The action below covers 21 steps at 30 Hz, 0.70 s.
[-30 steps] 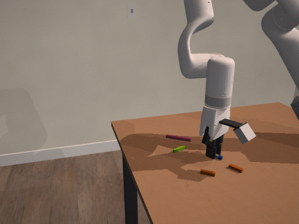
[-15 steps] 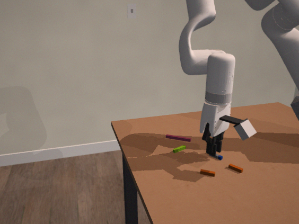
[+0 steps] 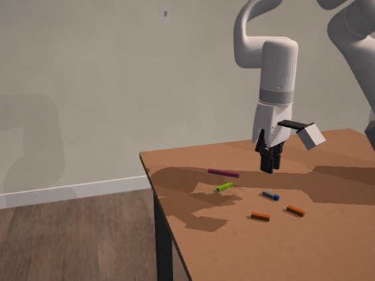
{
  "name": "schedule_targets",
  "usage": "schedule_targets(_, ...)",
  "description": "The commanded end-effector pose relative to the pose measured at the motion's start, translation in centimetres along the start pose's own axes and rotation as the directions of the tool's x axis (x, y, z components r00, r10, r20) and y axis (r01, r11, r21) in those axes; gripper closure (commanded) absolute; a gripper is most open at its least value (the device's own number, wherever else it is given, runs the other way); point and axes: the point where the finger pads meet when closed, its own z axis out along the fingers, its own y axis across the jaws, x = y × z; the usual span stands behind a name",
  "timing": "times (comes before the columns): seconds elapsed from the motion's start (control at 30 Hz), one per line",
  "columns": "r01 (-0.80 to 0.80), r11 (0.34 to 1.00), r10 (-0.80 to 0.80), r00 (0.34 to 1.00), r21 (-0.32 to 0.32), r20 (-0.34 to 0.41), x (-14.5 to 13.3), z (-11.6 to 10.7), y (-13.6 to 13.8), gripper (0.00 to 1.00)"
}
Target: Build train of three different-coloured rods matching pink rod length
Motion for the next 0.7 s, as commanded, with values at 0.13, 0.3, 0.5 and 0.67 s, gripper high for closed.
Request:
schedule_targets(0.13, 0.0, 1.0, 0.0, 1.0, 0.002, 0.0, -0.08, -1.95, 0.06, 0.76)
schedule_targets(0.3, 0.0, 1.0, 0.0, 1.0, 0.002, 0.0, -0.08, -1.97, 0.06, 0.0)
schedule_targets(0.5, 0.0, 1.0, 0.0, 1.0, 0.002, 0.0, -0.08, -1.97, 0.06, 0.0)
schedule_targets(0.67, 0.0, 1.0, 0.0, 1.0, 0.002, 0.0, -0.08, -1.97, 0.06, 0.0)
